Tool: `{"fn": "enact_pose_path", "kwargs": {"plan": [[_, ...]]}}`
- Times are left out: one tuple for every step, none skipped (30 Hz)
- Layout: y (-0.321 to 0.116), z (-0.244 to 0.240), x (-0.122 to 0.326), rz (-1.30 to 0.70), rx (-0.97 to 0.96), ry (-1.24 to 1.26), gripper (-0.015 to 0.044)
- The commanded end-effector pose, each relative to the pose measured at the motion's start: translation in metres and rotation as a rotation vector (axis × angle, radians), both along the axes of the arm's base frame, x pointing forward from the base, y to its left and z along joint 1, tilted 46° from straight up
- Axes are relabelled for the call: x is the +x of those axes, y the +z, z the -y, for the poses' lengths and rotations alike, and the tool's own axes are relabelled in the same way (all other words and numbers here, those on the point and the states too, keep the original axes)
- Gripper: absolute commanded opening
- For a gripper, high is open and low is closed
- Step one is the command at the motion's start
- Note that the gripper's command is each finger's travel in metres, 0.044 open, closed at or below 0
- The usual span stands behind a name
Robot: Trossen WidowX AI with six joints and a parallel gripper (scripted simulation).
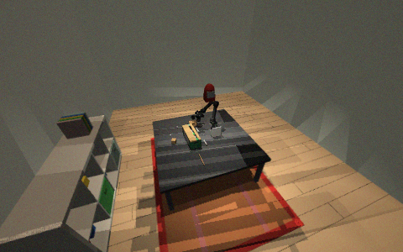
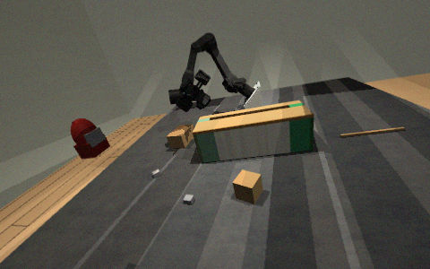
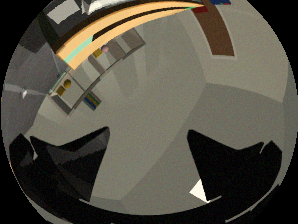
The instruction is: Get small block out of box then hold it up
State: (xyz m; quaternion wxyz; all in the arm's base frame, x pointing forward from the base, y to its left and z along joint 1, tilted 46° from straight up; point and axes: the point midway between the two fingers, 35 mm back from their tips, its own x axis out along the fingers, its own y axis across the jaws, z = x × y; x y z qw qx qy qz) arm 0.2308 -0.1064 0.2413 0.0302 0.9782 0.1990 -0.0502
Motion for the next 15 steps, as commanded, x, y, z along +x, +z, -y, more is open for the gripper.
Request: {"fn": "enact_pose_path", "kwargs": {"plan": [[-0.001,0.0,0.001,-0.002,-0.003,0.001,0.04],[-0.002,0.0,0.002,-0.007,-0.013,0.002,0.04],[-0.005,0.0,0.005,-0.016,-0.029,0.005,0.04],[-0.007,0.0,0.008,-0.025,-0.047,0.01,0.04],[-0.01,-0.002,0.012,-0.032,-0.069,0.025,0.04],[-0.014,-0.005,0.017,-0.042,-0.099,0.045,0.04],[-0.019,-0.01,0.023,-0.053,-0.137,0.072,0.04],[-0.025,-0.015,0.03,-0.067,-0.184,0.106,0.04],[-0.031,-0.022,0.038,-0.079,-0.235,0.144,0.04],[-0.038,-0.029,0.045,-0.091,-0.286,0.184,0.04],[-0.044,-0.037,0.051,-0.102,-0.339,0.228,0.04],[-0.051,-0.045,0.057,-0.111,-0.393,0.274,0.04],[-0.058,-0.053,0.063,-0.118,-0.448,0.321,0.04],[-0.064,-0.06,0.067,-0.123,-0.5,0.363,0.04],[-0.071,-0.067,0.071,-0.127,-0.56,0.407,0.04]]}}
